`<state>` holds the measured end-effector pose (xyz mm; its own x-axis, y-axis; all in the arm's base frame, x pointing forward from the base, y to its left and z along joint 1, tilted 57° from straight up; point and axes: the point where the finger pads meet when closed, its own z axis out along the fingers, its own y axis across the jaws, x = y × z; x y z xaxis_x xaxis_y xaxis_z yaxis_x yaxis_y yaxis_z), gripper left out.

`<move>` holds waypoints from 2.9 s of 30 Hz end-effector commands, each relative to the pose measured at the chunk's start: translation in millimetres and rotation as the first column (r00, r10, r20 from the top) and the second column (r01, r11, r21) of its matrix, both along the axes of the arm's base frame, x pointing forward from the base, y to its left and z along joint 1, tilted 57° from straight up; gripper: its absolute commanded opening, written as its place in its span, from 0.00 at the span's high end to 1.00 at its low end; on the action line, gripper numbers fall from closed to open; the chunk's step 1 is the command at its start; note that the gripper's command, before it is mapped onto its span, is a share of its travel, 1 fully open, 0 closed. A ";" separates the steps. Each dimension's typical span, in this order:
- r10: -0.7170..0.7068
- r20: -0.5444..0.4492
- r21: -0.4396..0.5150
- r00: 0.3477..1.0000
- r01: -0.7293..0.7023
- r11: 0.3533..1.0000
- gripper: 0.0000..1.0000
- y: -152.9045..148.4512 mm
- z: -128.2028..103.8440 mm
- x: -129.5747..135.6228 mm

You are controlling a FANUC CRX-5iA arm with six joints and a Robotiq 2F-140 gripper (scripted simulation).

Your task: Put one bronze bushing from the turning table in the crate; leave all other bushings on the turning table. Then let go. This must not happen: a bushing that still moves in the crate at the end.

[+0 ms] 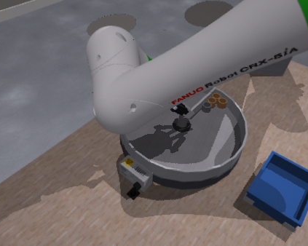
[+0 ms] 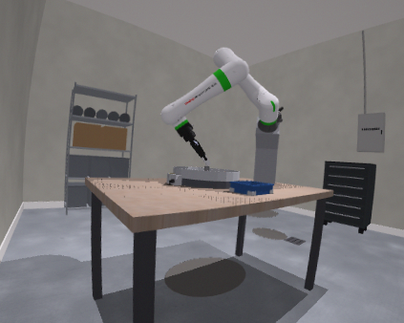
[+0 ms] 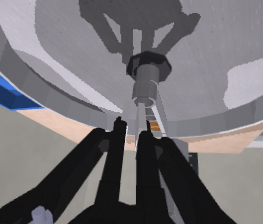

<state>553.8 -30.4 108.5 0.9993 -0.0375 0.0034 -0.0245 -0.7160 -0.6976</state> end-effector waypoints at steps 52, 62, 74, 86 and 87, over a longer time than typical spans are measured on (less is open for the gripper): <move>0.000 0.000 0.000 1.000 0.000 1.000 0.93 -13.2 13.6 -16.7; 0.000 0.000 0.000 1.000 0.000 1.000 0.93 -13.2 13.6 -16.7; 0.000 0.000 0.000 1.000 0.000 1.000 0.93 -13.2 13.6 -16.7; 0.000 -0.001 -0.001 1.000 0.000 1.000 0.94 9.4 -41.4 -79.8; 0.000 -0.001 -0.001 1.000 0.000 1.000 0.94 12.1 -47.8 -87.1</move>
<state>489.4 -26.8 81.2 0.9994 -0.0330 -0.0042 -0.0266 -0.7160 -0.6976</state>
